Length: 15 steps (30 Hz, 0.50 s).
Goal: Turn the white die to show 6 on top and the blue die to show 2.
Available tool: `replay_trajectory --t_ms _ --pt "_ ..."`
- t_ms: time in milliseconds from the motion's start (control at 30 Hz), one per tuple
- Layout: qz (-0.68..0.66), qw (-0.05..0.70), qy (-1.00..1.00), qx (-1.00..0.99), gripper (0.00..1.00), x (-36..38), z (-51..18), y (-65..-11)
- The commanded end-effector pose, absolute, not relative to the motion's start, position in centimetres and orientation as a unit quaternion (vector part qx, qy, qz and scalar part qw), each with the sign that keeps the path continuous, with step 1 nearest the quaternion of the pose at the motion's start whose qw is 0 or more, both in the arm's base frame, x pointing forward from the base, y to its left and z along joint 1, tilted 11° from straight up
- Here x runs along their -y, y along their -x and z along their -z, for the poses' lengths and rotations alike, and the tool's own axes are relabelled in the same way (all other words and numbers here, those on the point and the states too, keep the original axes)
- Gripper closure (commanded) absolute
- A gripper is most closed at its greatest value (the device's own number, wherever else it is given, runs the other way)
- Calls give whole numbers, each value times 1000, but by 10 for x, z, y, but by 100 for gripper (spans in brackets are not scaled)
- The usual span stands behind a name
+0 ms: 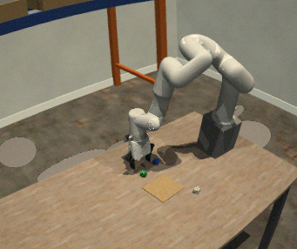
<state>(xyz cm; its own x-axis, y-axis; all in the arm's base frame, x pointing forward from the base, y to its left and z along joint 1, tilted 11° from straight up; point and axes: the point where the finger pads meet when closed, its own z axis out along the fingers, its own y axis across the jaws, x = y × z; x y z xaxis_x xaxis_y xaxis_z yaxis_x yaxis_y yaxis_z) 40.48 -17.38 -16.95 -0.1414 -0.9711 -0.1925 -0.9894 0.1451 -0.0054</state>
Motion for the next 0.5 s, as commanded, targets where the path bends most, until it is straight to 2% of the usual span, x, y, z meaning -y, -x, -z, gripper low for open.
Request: replay_trajectory --t_ms 0,467 --pt "-59 76 651 -753 0 175 168 -406" --pt "-59 76 651 -753 0 156 165 -401"
